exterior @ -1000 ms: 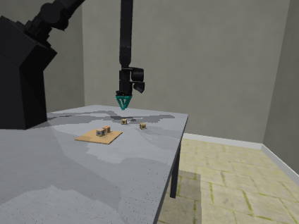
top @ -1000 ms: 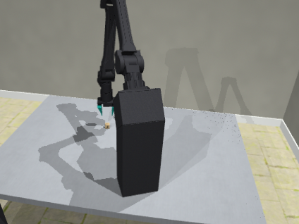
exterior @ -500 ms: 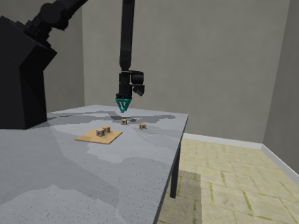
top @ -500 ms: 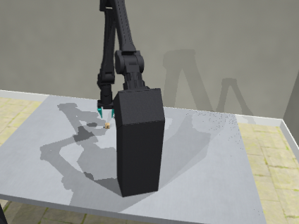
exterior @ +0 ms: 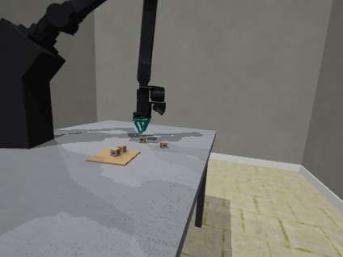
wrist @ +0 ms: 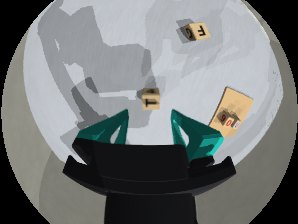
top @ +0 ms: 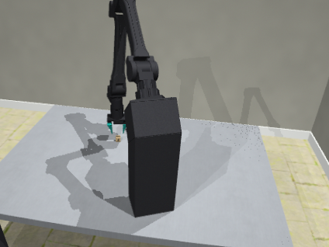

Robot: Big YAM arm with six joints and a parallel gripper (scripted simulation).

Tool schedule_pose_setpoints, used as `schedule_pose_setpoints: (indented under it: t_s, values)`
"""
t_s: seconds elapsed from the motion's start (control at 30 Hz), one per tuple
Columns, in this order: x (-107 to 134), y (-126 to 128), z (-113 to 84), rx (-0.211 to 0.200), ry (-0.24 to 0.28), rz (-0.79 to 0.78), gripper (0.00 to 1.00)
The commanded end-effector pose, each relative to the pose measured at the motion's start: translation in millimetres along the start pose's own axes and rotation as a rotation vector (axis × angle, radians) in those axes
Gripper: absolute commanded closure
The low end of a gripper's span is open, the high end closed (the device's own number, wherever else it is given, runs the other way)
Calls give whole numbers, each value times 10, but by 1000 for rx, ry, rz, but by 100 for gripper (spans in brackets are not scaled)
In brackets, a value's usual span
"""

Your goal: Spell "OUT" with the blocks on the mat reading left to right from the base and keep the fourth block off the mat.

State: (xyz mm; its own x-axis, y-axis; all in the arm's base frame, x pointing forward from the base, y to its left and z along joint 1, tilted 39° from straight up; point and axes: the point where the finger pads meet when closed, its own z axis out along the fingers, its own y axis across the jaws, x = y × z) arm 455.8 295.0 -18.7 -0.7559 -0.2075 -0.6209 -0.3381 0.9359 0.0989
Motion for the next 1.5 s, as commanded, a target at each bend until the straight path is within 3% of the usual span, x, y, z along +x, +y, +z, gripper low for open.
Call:
schedule_pose_setpoints:
  t_s: [0.0,0.43,1.47]
  values:
    - [-76,-58,38,1,-21,0,42]
    - [-67,-64,154,1,-19,0,42]
    - [-76,-63,149,1,-22,1,42]
